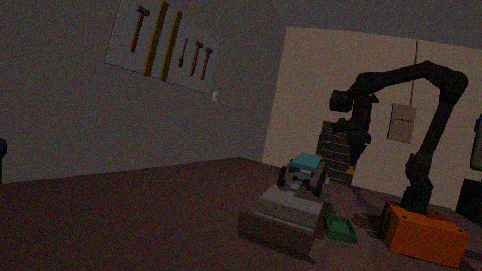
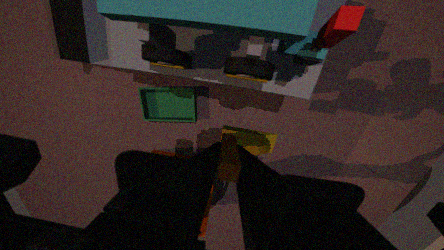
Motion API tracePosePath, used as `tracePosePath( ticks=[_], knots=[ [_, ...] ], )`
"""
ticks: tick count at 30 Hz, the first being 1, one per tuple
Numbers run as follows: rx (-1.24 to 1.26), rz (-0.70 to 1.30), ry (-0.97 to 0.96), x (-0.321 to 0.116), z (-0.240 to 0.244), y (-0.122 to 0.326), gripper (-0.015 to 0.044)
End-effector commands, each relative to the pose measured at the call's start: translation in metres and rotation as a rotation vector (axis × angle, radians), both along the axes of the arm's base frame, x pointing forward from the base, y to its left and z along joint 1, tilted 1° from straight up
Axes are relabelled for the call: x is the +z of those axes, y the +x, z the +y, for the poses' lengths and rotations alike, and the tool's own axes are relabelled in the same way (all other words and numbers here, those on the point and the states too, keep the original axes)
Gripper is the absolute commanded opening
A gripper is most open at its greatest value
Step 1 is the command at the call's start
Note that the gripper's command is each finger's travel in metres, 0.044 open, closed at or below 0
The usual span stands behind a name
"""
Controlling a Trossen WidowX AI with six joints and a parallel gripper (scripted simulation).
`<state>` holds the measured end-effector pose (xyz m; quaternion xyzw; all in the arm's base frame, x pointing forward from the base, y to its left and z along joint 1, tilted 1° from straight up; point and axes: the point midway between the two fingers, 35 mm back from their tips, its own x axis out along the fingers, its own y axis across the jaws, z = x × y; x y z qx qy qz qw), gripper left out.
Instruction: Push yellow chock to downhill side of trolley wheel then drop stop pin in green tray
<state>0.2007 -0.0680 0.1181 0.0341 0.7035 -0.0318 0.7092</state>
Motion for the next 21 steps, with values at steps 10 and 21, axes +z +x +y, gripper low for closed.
tracePosePath(
  ticks=[10,21],
  knots=[
    [-0.001,-0.01,0.006,-0.001,0.045,0.015,0.0],
    [-0.001,-0.011,0.01,-0.001,0.081,0.026,0.0]
  ],
)
